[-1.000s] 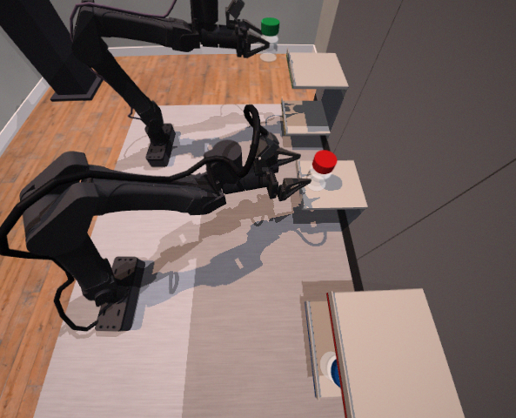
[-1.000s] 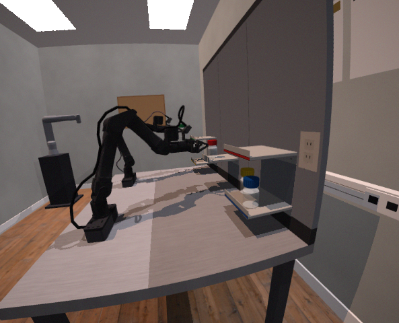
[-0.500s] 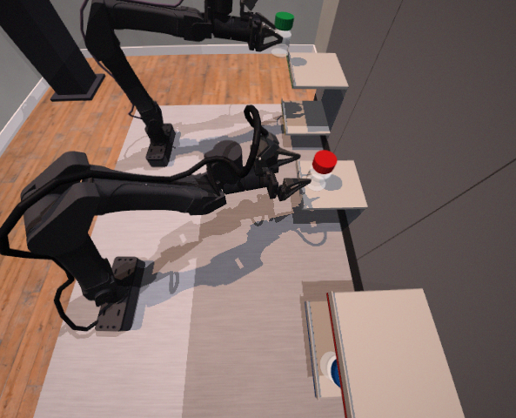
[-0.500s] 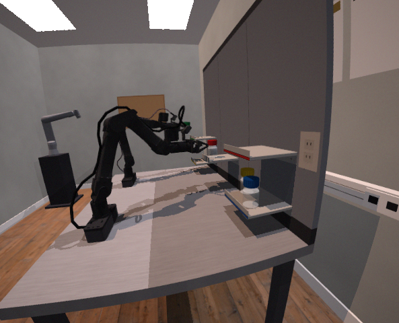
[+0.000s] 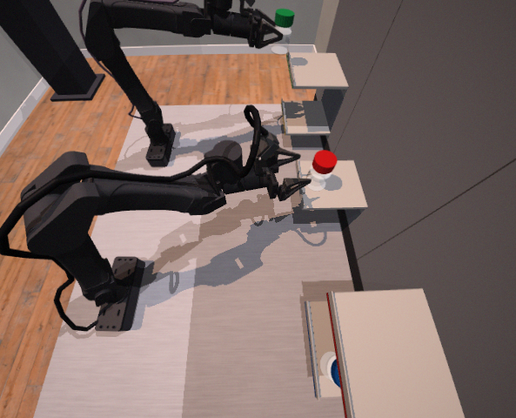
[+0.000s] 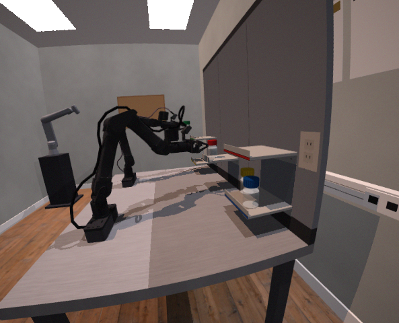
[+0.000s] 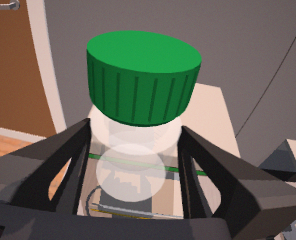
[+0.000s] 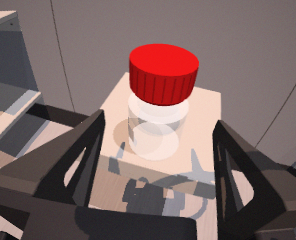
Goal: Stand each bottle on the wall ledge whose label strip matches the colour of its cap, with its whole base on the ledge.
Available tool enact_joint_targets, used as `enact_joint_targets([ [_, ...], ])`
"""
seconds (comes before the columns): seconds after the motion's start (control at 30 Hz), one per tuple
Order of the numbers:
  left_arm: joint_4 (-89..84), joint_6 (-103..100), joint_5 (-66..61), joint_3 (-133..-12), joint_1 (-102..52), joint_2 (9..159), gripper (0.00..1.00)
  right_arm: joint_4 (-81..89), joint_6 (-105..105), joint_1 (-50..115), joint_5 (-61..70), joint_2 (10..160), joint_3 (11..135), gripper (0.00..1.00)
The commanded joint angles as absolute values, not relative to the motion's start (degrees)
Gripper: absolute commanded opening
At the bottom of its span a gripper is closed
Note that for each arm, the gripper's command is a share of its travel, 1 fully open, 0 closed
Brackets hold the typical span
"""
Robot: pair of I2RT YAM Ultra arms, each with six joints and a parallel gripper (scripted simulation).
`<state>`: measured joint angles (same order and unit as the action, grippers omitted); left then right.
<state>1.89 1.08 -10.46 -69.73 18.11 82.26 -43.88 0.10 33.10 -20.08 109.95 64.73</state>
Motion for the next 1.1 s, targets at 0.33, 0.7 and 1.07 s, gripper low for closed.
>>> enact_joint_targets([
  [0.33,4.2,0.6,-9.2,-74.1,17.2,82.1,0.5,-40.3,0.0,32.0,-18.8,111.6,71.7,0.81],
  [0.7,8.2,0.5,-7.6,-81.1,15.7,90.9,0.5,-38.9,0.0,31.2,-18.1,114.7,76.2,0.81],
  [1.07,8.8,0.5,-7.1,-87.4,14.9,97.4,0.5,-37.6,0.0,30.7,-17.5,117.2,80.0,0.81],
])
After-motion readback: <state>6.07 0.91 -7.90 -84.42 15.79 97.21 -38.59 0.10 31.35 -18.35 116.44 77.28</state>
